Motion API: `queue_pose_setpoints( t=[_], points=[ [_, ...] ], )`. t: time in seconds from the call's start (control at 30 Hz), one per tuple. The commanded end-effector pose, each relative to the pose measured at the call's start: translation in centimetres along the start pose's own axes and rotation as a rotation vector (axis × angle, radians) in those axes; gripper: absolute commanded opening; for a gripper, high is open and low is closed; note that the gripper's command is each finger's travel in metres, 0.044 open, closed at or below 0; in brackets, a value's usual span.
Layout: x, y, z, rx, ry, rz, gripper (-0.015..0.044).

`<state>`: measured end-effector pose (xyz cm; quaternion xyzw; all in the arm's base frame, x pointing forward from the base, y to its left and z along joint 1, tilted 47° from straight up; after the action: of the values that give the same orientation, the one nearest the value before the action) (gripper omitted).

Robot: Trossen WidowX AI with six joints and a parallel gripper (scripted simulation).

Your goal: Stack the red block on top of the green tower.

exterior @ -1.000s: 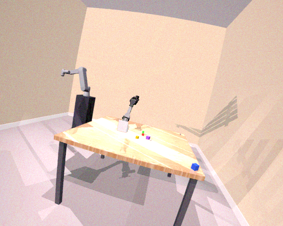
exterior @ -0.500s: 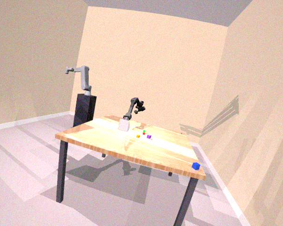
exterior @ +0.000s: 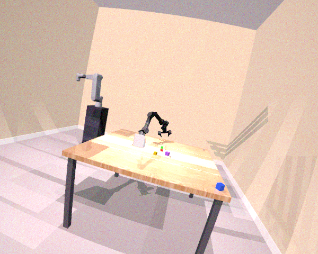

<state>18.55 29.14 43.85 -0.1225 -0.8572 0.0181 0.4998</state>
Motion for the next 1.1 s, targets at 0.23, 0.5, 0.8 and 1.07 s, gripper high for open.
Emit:
queue_pose_setpoints(
  t=[0.23,0.5,0.8,1.07],
  points=[
    [-11.1,-1.5,-3.4,-0.045,0.467,0.296,0.0440],
    [-19.4,-5.0,-4.5,-0.133,0.879,0.485,0.0440],
    [-27.1,-10.9,-3.9,-0.285,1.370,0.637,0.0440],
    [-32.5,-16.6,-1.5,-0.447,1.829,0.733,0.0440]
  ],
)
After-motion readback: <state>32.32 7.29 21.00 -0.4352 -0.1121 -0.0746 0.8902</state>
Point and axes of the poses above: the point midway between the two fingers, 35 mm back from their tips, its own y axis out along the fingers, its own z axis across the jaws, x = y × z, the point moved 10 cm from there along -y, back along the fingers, and after that the axes turned 9 degrees about -y, right-handed, at the moved point
